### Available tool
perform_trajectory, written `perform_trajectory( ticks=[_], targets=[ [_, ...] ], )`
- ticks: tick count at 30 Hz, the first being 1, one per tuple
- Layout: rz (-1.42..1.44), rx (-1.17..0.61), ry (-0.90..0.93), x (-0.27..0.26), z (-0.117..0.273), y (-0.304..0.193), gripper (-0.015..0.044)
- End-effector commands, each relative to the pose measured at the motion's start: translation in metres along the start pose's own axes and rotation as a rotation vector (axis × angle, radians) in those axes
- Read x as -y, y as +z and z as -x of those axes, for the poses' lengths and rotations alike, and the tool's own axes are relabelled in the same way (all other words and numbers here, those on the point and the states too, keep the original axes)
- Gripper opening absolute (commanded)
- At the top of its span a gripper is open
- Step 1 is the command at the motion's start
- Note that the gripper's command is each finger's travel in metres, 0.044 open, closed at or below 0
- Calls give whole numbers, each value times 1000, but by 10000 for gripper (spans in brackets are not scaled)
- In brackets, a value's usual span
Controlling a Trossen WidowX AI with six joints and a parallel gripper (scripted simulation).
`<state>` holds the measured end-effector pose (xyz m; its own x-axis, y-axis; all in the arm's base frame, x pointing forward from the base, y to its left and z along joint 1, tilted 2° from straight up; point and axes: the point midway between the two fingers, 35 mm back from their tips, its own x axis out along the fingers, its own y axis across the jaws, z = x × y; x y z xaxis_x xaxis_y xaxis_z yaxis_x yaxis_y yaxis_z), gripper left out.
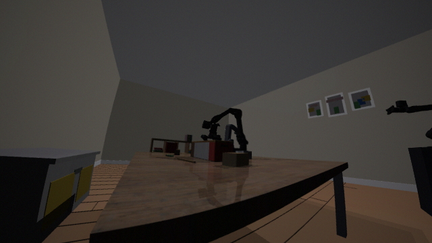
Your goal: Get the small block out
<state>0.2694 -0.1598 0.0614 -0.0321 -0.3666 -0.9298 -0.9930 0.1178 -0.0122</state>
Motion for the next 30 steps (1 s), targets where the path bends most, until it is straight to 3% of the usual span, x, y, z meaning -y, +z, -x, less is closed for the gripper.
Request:
perform_trajectory(
  ticks=[1,6,11,12,16,30],
  targets=[
    [4,2,-4,2,13,-6,400],
    [-1,0,-1,1,56,-19,400],
    [1,-2,-13,2,53,-19,400],
    [-22,-1,-23,3,54,-21,374],
    [-414,46,-75,4,57,-35,285],
    [-1878,265,42,-14,52,-47,285]
  ],
)
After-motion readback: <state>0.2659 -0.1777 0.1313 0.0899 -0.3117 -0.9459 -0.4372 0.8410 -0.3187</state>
